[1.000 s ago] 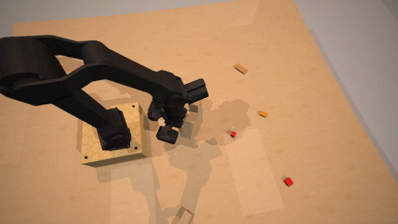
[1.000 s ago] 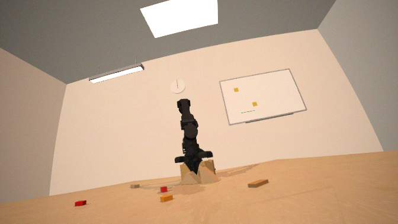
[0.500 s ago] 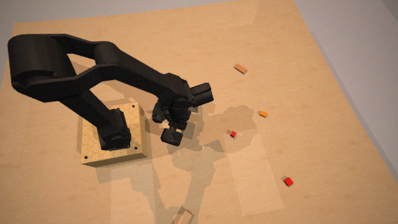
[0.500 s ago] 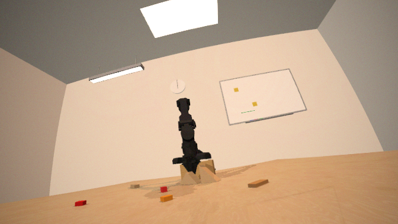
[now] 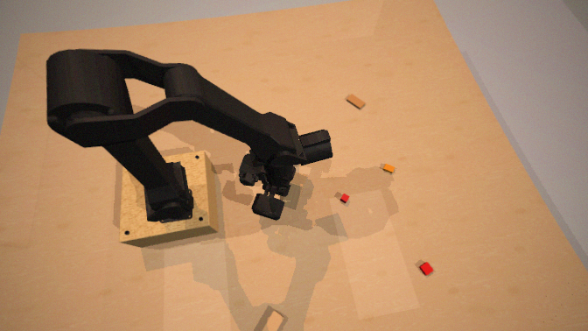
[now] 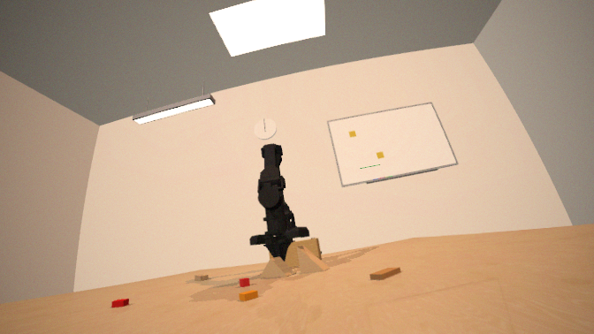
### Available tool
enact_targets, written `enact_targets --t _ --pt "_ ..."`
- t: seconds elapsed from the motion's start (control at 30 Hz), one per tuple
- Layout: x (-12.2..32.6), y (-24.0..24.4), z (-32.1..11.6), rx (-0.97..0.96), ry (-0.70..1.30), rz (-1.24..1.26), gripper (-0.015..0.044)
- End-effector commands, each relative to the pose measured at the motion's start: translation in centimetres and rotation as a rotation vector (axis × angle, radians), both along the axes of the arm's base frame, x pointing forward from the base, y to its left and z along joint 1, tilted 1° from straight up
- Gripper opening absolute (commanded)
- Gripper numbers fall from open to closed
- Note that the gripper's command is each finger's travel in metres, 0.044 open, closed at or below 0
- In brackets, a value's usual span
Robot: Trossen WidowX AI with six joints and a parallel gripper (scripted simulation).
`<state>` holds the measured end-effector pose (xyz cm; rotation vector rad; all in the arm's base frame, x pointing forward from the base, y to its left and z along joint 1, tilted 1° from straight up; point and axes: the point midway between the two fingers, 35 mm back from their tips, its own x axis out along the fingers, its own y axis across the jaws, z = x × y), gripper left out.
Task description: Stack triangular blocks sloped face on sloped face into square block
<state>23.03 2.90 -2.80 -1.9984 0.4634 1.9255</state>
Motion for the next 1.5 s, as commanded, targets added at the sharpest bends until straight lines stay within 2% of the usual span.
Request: enact_targets --t 0.0,0.37,0.57,0.67,0.83,1.0,1.23,1.37,1.47 --pt "0.9 -0.5 0.0 0.001 0.000 -0.002 0.0000" --pt "2.9 -1.5 0.4 0.000 -0.002 -0.002 0.0000" --pt "2.0 -1.0 7.9 0.000 -0.003 0.000 0.0000" --pt "1.9 -1.0 8.2 0.000 -0.003 0.000 0.0000" --pt "2.4 -1.8 6.8 0.056 -0.006 -0.134 0.0131" --pt "2.1 -3.9 5.7 0.220 0.046 -0.509 0.0263" --pt "1.6 -7.2 5.2 0.596 0.170 -1.114 0.0440" --pt "1.5 -9.5 5.6 0.827 0.233 -1.429 0.0440" --pt "1.4 -9.9 5.7 0.868 0.243 -1.480 0.0440"
